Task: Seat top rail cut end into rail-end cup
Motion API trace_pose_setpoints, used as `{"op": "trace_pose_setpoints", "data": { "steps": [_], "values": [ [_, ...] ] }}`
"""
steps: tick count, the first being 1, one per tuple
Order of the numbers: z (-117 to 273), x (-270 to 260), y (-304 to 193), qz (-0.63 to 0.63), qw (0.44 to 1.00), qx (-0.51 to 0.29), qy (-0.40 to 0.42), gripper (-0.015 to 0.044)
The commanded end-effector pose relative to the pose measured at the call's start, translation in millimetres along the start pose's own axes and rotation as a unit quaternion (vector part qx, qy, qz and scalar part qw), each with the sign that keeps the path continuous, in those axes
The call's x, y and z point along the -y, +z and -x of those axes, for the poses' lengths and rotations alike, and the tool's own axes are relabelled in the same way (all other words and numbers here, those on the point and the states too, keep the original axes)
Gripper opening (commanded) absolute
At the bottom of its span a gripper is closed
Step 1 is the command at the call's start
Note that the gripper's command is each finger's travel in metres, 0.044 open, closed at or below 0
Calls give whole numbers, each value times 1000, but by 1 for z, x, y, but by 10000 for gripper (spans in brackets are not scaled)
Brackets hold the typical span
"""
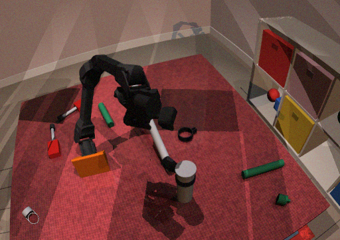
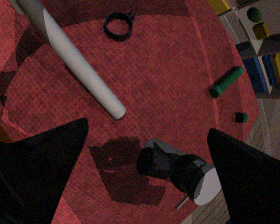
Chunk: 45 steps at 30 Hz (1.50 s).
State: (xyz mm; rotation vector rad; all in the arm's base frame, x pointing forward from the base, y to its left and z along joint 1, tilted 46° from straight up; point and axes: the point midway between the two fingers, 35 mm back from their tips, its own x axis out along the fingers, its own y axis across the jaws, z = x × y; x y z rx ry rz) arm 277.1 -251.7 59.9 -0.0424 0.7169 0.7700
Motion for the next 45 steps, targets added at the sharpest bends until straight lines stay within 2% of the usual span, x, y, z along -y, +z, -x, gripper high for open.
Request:
{"op": "trace_pose_setpoints", "data": {
  "steps": [1, 11, 30, 37, 45],
  "values": [
    [-4, 23, -62, 315, 948, 46, 10, 440],
    [-7, 29, -90, 477, 876, 68, -1, 440],
    [-7, 29, -90, 477, 876, 68, -1, 440],
    [-34, 19, -100, 482, 873, 74, 0, 440],
    [-40, 18, -100, 484, 872, 75, 1, 440]
  ]
}}
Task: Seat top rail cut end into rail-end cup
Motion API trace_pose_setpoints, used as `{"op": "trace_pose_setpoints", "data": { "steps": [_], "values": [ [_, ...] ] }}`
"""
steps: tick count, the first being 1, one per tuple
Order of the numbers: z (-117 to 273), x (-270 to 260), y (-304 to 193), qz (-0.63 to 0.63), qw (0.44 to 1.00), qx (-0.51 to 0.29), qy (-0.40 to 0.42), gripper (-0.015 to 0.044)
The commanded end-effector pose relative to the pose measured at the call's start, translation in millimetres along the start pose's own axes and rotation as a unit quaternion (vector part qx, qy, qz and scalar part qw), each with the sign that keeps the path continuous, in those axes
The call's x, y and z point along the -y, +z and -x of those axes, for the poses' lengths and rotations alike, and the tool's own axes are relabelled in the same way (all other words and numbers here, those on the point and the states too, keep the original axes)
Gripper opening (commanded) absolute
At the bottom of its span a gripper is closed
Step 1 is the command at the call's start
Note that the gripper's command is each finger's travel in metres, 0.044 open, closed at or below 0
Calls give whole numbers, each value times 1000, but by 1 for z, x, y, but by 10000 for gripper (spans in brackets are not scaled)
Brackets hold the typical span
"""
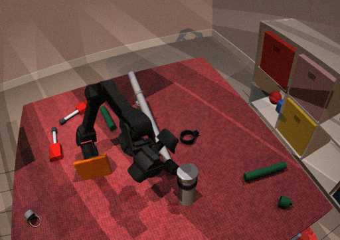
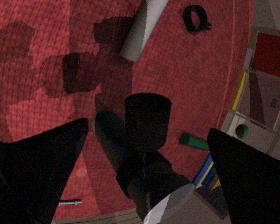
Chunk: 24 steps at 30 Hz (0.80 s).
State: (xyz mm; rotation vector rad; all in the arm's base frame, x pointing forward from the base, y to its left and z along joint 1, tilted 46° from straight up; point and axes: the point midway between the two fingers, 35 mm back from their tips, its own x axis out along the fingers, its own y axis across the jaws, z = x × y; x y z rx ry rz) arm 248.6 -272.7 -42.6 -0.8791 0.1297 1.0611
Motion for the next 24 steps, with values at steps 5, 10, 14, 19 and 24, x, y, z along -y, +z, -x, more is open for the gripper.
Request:
{"op": "trace_pose_setpoints", "data": {
  "steps": [5, 10, 14, 19, 24],
  "values": [
    [-13, 0, 0, 8, 1000, 2, -1, 440],
    [-21, 1, -1, 12, 1000, 4, 1, 440],
    [-28, 1, -1, 15, 1000, 6, 2, 440],
    [-36, 1, -1, 19, 1000, 7, 4, 440],
    [-44, 1, 0, 23, 1000, 9, 5, 440]
  ]
}}
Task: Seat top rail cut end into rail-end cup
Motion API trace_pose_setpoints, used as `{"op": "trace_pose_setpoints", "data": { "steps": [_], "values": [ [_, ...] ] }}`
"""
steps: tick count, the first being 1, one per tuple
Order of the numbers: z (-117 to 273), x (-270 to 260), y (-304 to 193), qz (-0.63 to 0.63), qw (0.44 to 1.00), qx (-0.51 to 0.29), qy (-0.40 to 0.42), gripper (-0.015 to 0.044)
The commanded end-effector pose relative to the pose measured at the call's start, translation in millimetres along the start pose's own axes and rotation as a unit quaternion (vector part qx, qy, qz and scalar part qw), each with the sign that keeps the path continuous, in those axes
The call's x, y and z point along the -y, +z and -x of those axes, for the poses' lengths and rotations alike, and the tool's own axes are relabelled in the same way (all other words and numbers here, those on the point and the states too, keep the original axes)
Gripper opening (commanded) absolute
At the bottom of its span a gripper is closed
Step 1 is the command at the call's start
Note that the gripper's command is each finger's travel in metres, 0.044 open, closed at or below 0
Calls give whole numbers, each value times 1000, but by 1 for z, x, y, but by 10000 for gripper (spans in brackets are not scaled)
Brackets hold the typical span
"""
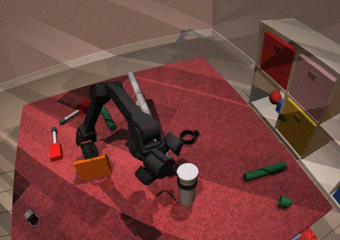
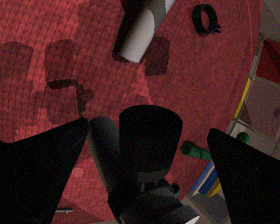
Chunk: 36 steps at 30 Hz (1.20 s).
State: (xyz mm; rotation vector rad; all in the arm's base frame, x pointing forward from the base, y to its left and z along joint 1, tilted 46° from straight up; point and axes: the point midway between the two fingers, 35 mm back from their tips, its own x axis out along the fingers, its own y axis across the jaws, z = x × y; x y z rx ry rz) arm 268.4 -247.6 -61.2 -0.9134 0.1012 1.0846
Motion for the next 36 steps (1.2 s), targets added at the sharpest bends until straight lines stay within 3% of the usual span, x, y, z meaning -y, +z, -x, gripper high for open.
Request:
{"op": "trace_pose_setpoints", "data": {
  "steps": [1, 18, 32, 36],
  "values": [
    [-9, 0, 1, 1, 1000, 3, -1, 440],
    [-34, 0, 3, 14, 1000, 10, 4, 440],
    [-34, 0, 3, 14, 1000, 10, 4, 72],
    [-34, 0, 3, 13, 1000, 10, 4, 26]
  ]
}}
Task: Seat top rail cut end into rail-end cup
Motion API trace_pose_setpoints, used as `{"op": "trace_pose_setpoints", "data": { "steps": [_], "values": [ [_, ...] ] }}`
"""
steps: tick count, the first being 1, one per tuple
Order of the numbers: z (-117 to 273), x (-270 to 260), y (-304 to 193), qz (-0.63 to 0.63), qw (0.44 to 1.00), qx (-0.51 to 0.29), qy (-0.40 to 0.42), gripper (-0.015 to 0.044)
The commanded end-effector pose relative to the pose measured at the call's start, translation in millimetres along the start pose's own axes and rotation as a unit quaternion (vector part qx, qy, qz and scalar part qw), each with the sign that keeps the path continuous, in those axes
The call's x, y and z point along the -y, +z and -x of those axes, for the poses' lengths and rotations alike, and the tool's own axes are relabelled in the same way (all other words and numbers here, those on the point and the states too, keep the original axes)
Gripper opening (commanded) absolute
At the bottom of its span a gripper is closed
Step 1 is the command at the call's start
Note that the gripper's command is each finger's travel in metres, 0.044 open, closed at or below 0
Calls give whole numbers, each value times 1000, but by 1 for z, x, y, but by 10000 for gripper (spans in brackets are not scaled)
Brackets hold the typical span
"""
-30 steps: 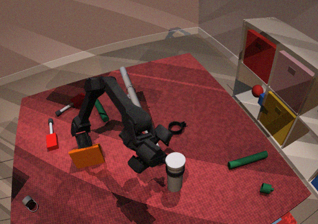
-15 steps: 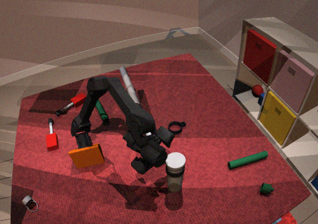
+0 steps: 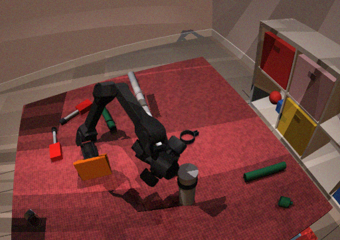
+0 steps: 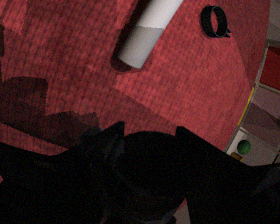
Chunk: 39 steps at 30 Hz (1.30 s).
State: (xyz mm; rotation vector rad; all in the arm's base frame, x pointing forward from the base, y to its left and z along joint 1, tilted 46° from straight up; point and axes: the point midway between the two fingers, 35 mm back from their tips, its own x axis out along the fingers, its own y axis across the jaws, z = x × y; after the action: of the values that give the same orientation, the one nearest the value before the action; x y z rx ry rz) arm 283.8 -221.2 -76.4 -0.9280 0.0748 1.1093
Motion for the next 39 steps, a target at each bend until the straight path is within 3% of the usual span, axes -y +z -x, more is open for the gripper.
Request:
{"op": "trace_pose_setpoints", "data": {
  "steps": [1, 39],
  "values": [
    [-1, 1, 0, -3, 1000, -2, -3, 0],
    [-10, 18, -2, -95, 994, -53, -3, 0]
  ]
}}
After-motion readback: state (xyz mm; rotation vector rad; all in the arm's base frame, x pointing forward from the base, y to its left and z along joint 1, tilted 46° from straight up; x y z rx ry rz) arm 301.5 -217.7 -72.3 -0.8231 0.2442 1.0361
